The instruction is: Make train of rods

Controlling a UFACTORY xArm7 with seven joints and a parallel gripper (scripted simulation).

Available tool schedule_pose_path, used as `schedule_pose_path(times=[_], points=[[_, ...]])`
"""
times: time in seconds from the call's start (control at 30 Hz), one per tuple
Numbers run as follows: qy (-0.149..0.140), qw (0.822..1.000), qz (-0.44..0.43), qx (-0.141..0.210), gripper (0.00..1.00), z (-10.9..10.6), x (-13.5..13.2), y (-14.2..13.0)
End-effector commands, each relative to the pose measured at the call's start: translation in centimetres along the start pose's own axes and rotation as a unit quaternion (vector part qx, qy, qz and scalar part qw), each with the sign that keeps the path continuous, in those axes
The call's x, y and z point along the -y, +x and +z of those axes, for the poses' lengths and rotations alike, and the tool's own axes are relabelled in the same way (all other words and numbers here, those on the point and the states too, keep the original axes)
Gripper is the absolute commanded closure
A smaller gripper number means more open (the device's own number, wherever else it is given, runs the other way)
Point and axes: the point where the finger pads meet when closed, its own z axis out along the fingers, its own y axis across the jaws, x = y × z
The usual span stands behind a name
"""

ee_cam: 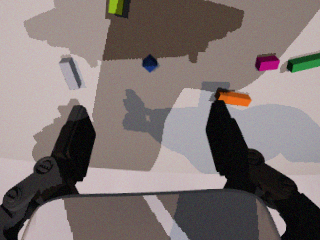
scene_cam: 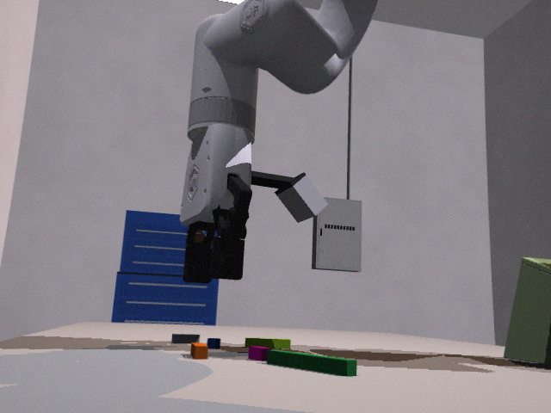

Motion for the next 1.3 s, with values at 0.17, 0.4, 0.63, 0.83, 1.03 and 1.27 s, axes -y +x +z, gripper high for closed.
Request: schedule_pose_path(times=[0.17, 0.4, 0.63, 0.83, 1.03, 1.27], points=[[0.004, 0.994, 0.105, -0.003, 0.0, -0.22, 2.33, 0.53], [0.004, 0.994, 0.105, -0.003, 0.0, -0.22, 2.33, 0.53], [0.004, 0.994, 0.105, -0.003, 0.0, -0.22, 2.33, 0.53], [0.004, 0.994, 0.105, -0.003, 0.0, -0.22, 2.33, 0.53], [0.004, 0.994, 0.105, -0.003, 0.0, -0.22, 2.33, 0.53], [0.004, 0.994, 0.105, -0.003, 0.0, -0.22, 2.33, 0.53]])
